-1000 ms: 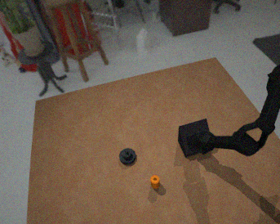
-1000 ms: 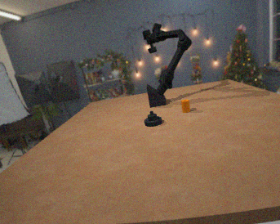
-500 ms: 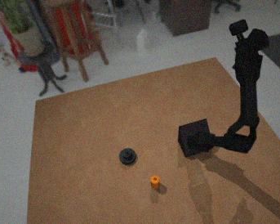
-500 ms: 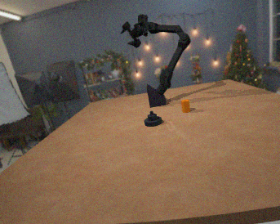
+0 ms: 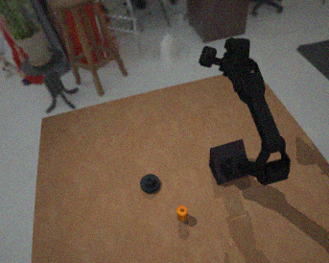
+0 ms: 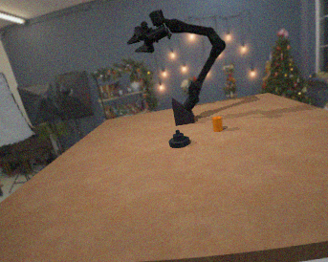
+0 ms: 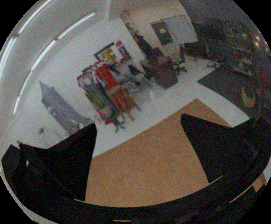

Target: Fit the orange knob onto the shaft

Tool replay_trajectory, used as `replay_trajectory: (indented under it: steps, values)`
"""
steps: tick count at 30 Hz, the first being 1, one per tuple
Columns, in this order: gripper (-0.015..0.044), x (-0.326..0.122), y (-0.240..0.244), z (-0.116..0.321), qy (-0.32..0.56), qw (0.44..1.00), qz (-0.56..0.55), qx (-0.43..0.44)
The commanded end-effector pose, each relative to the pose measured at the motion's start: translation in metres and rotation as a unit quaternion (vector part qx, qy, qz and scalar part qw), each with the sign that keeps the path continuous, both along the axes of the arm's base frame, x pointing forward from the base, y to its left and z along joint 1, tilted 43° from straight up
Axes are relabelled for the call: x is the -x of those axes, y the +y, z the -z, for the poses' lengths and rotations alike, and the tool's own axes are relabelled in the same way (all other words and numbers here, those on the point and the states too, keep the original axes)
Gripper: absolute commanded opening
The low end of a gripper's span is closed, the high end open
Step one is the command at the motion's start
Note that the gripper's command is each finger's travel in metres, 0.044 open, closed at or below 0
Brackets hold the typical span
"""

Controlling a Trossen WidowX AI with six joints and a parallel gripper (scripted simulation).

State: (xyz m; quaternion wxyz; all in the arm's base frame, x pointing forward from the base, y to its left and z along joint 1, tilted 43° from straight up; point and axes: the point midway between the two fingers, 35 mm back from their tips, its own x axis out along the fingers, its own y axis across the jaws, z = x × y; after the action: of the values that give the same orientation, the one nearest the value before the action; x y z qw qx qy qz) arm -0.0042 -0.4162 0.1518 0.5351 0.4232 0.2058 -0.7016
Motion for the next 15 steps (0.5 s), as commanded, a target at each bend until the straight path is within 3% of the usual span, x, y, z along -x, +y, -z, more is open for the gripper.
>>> replay_trajectory:
  steps: [1, 8, 15]
  values:
    - [0.044, -0.058, 0.023, 0.008, -0.007, 0.993, -0.112, -0.04]
    - [0.044, -0.159, 0.092, 0.024, -0.02, 0.937, -0.326, -0.123]
    - [0.044, -0.23, 0.191, 0.03, -0.033, 0.828, -0.522, -0.202]
